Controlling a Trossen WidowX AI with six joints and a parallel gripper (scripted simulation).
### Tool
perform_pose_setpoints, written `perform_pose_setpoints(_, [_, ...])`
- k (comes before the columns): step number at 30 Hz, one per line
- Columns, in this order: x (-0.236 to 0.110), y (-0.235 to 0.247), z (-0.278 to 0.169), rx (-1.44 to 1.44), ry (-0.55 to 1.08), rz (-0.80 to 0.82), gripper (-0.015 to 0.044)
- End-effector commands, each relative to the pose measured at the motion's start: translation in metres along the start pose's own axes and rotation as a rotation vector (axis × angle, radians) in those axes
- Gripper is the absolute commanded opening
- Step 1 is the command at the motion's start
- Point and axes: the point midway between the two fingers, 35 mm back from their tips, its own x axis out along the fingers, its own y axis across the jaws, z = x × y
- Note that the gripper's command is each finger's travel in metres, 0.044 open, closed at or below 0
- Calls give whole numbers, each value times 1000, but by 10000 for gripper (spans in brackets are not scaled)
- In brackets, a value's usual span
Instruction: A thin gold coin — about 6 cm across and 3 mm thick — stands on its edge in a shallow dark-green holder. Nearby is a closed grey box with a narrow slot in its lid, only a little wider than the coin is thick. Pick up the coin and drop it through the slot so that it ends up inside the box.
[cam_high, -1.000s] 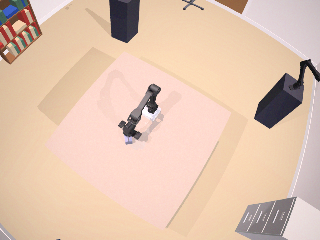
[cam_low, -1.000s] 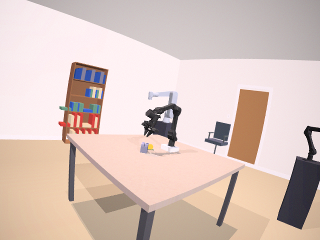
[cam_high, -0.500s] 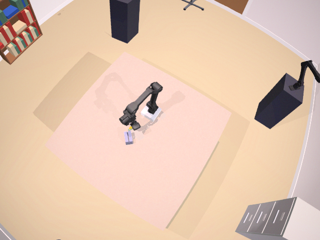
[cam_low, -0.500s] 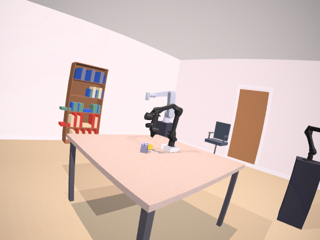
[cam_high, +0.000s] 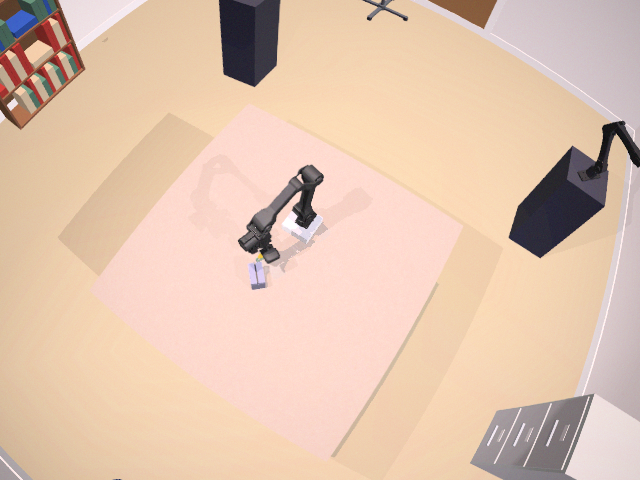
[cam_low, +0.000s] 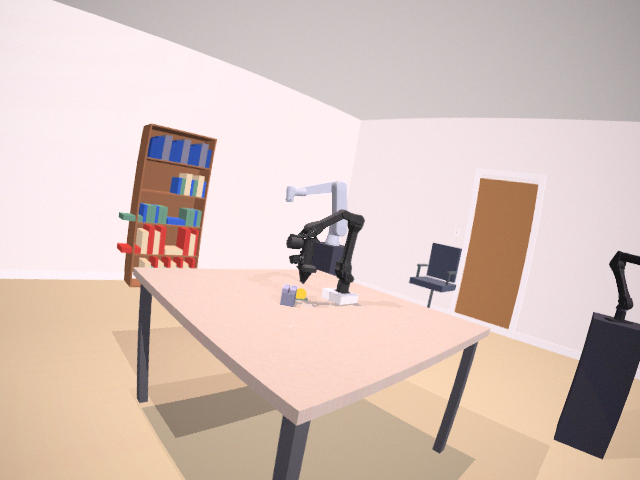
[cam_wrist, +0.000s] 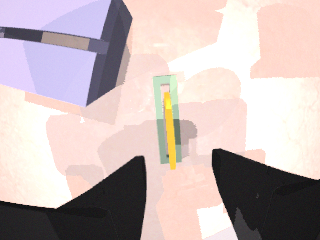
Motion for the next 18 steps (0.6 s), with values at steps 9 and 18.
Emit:
perform_pose_setpoints(9, [20, 1, -1, 1, 9, 1, 161])
perform_pose_setpoints(18, [35, 1, 0, 1, 9, 1, 161])
